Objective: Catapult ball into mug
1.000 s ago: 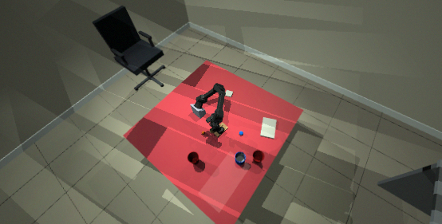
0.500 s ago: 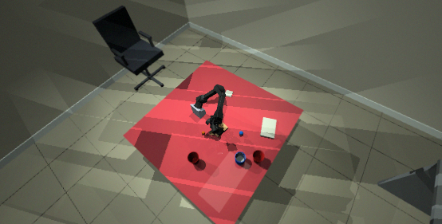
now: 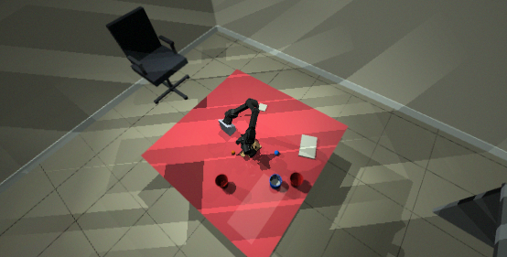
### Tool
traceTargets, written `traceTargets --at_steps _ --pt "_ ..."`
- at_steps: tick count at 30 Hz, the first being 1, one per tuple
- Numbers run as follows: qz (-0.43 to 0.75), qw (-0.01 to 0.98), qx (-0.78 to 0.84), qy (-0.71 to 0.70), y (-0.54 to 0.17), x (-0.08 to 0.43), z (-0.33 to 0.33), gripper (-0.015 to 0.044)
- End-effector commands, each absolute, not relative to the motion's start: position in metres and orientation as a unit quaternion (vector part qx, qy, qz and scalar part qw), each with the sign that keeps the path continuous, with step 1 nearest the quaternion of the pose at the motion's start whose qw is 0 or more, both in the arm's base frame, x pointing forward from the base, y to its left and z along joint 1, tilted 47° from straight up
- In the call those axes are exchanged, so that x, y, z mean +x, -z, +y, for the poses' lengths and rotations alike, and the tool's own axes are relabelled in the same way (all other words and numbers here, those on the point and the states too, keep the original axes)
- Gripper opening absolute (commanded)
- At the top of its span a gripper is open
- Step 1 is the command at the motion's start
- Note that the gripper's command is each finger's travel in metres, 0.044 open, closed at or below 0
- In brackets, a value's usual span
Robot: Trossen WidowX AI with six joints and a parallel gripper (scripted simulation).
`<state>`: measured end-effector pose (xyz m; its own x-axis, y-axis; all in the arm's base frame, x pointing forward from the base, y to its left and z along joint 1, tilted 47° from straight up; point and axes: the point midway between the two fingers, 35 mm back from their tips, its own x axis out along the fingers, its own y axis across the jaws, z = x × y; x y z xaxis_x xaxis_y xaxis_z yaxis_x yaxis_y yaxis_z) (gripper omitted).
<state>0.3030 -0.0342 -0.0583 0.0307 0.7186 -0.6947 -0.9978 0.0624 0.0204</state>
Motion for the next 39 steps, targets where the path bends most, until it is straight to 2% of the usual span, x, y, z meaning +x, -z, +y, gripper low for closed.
traceTargets --at_steps 1,15,20,26,32,35,36,39 --pt "0.282 0.671 -0.246 -0.64 0.065 0.302 -0.028 0.0" --pt "0.28 0.673 -0.25 -0.637 0.065 0.304 -0.028 0.0" --pt "0.282 0.671 -0.247 -0.64 0.058 0.297 -0.075 0.0131" --pt "0.281 0.669 -0.249 -0.641 0.059 0.301 -0.059 0.0289" --pt "0.284 0.673 -0.252 -0.634 0.004 0.302 -0.125 0.044" --pt "0.284 0.675 -0.252 -0.633 -0.012 0.298 -0.142 0.044" --pt "0.284 0.675 -0.252 -0.632 0.002 0.304 -0.123 0.044" --pt "0.285 0.674 -0.251 -0.634 -0.019 0.309 -0.089 0.044"
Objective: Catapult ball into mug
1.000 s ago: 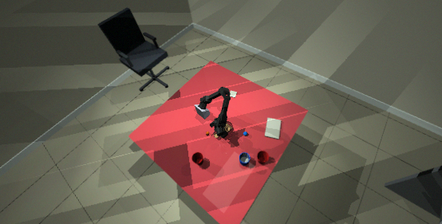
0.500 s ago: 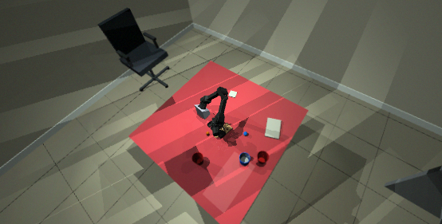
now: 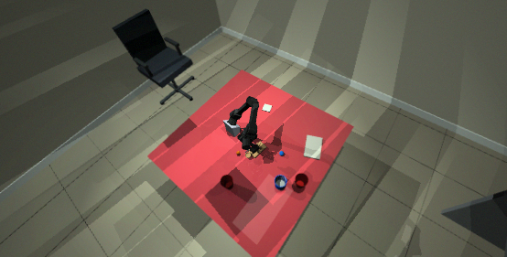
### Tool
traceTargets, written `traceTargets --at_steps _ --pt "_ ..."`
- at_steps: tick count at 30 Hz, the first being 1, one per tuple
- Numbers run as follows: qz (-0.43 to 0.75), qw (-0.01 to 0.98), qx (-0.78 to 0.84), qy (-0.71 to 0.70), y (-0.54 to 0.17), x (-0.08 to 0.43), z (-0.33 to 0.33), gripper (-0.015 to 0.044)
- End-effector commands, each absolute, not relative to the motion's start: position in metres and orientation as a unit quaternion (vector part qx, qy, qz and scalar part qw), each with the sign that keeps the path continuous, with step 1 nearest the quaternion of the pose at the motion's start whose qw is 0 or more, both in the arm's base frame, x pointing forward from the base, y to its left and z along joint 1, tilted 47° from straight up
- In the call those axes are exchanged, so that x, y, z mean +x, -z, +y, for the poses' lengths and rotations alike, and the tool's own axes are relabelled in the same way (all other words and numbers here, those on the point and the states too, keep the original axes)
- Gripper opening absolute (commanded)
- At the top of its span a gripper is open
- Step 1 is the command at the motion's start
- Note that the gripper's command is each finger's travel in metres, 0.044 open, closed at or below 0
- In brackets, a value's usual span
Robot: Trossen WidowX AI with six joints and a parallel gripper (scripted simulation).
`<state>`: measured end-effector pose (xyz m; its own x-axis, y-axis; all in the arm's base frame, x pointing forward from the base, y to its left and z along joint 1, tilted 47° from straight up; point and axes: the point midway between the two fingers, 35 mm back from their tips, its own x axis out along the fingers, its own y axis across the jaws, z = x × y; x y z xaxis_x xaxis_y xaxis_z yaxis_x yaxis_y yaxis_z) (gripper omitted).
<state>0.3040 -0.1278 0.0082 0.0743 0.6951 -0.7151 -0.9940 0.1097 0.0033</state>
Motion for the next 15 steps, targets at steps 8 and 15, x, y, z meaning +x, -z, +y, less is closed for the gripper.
traceTargets --at_steps 8,15 --pt "0.281 0.671 -0.245 -0.641 -0.057 0.303 -0.022 0.044" --pt "0.281 0.671 -0.245 -0.641 -0.031 0.304 0.005 0.044"
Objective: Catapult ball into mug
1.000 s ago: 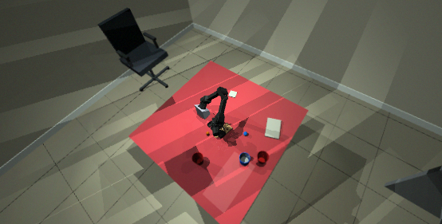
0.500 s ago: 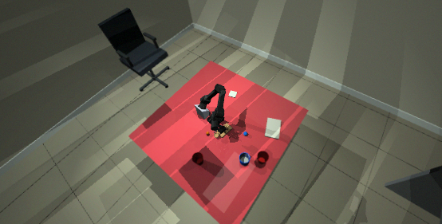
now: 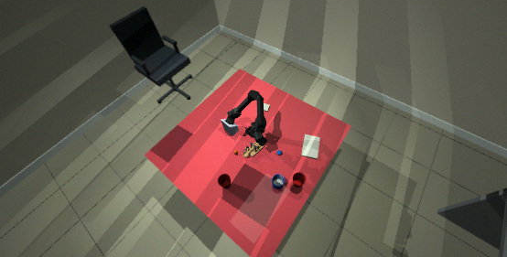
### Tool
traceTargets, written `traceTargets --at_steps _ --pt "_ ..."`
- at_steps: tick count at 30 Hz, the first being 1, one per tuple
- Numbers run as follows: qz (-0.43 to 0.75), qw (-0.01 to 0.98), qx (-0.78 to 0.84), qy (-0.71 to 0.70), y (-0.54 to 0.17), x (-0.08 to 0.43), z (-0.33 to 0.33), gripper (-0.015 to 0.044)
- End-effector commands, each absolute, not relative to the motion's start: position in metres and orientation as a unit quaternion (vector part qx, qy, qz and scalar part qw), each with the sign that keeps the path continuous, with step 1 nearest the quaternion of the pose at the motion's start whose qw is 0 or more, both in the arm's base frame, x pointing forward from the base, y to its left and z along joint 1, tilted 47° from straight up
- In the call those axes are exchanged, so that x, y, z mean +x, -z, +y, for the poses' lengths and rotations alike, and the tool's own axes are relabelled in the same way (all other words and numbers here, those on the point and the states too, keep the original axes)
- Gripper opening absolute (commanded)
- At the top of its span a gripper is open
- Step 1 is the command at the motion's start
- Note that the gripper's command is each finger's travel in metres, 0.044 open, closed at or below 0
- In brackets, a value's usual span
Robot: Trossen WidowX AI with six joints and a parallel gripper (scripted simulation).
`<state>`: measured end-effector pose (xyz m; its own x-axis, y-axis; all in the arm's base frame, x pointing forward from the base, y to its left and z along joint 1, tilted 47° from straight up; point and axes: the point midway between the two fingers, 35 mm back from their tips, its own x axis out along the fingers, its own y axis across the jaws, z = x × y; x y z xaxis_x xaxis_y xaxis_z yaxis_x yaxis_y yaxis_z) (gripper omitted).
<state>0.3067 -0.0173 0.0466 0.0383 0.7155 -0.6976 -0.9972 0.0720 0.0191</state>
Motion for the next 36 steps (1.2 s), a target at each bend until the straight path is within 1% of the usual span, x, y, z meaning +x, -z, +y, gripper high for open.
traceTargets --at_steps 1,36 --pt "0.281 0.671 -0.245 -0.641 -0.026 0.304 0.011 0.044" --pt "0.28 0.671 -0.244 -0.641 0.009 0.305 0.049 0.044"
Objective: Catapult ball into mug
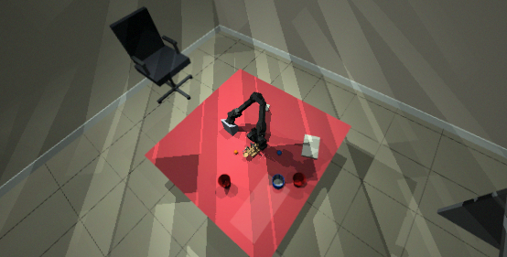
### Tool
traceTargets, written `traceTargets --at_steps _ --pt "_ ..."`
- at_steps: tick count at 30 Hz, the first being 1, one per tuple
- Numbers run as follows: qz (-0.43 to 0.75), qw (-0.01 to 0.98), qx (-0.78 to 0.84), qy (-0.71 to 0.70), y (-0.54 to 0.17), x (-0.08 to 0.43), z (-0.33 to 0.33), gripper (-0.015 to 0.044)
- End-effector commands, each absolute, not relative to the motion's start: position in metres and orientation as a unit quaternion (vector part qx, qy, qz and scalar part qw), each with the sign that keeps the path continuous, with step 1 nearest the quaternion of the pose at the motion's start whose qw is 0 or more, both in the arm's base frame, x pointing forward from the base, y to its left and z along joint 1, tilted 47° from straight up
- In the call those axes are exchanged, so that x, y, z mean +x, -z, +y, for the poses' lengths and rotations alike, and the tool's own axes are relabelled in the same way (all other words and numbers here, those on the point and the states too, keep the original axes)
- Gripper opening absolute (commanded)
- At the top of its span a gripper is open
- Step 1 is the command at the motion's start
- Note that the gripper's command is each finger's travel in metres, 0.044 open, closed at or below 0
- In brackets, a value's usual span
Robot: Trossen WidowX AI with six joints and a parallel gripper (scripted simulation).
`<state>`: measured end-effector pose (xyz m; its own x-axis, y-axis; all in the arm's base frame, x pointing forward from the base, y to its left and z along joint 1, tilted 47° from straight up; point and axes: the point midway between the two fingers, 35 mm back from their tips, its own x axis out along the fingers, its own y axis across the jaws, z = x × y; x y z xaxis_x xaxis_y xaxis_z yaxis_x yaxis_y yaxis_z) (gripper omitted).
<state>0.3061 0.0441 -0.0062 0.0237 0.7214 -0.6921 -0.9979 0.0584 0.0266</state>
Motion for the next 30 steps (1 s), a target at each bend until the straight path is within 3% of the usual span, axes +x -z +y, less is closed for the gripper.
traceTargets --at_steps 1,4,16,21,25,30 --pt "0.28 0.671 -0.244 -0.641 0.01 0.305 0.05 0.044" --pt "0.28 0.671 -0.244 -0.641 0.012 0.305 0.052 0.044" --pt "0.28 0.671 -0.246 -0.641 0.01 0.306 0.049 0.0125" --pt "0.28 0.671 -0.246 -0.641 0.01 0.306 0.049 0.0092" --pt "0.281 0.671 -0.246 -0.64 -0.016 0.305 0.02 0.0" --pt "0.289 0.674 -0.238 -0.637 -0.024 0.305 0.011 0.0"
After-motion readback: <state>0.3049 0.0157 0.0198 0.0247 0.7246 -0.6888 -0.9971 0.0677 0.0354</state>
